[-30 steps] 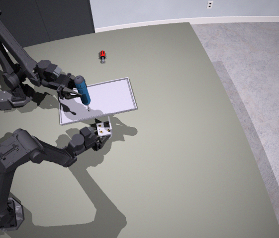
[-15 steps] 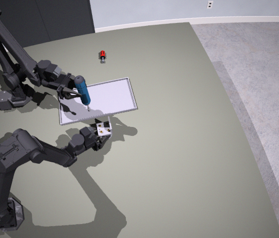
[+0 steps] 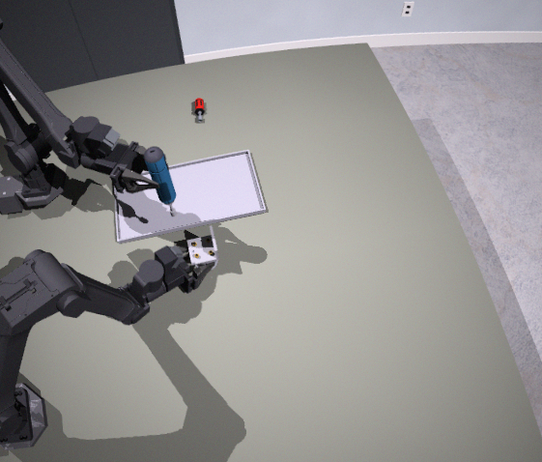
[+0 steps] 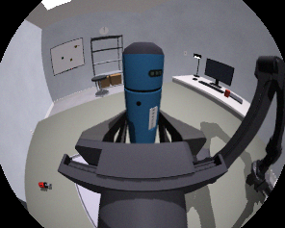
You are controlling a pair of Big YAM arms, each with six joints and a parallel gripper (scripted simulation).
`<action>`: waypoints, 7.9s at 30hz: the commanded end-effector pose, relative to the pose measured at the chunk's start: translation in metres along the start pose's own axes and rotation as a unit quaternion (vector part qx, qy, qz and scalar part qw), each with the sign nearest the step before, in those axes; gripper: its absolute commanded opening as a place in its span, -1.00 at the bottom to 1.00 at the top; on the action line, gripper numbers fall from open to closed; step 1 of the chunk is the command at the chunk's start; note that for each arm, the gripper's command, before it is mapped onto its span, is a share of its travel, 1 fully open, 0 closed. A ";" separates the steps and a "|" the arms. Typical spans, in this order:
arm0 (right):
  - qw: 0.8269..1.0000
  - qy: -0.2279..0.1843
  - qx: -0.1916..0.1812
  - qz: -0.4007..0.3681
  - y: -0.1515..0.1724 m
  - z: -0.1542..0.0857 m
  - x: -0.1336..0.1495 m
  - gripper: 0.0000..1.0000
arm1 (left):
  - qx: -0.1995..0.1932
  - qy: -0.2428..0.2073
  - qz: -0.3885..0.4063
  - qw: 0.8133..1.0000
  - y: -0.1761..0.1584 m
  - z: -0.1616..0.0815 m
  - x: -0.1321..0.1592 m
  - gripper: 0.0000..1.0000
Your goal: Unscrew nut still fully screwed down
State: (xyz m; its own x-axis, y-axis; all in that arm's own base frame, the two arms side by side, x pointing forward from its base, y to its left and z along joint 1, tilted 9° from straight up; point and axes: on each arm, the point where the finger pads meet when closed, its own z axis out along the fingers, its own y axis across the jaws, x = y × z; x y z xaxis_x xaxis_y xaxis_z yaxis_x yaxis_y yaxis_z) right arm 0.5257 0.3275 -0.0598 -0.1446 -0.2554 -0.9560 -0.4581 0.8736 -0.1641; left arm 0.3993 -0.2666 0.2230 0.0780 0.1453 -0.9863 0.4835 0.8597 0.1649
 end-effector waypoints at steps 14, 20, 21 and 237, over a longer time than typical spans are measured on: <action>1.000 0.018 0.005 0.000 -0.009 0.000 0.015 0.17 | -0.004 -0.068 -0.014 0.998 0.002 0.012 -0.058 -0.17; 1.000 0.018 0.005 0.000 -0.009 0.000 0.015 0.17 | -0.004 -0.068 -0.014 0.998 0.002 0.012 -0.058 -0.17; 1.000 0.018 0.005 0.000 -0.009 0.000 0.015 0.17 | -0.004 -0.068 -0.014 0.998 0.002 0.012 -0.058 -0.17; 1.000 0.018 0.005 0.000 -0.009 0.000 0.015 0.17 | -0.001 -0.052 -0.014 0.999 -0.014 0.070 -0.030 -0.17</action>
State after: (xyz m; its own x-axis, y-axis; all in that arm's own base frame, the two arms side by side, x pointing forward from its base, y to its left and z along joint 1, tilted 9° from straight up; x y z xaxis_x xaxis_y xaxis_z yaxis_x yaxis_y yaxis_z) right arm 0.5257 0.3275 -0.0598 -0.1446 -0.2554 -0.9560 -0.4581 0.8736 -0.1641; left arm 0.4568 -0.3047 0.2162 0.0841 0.1338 -0.9874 0.4750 0.8657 0.1578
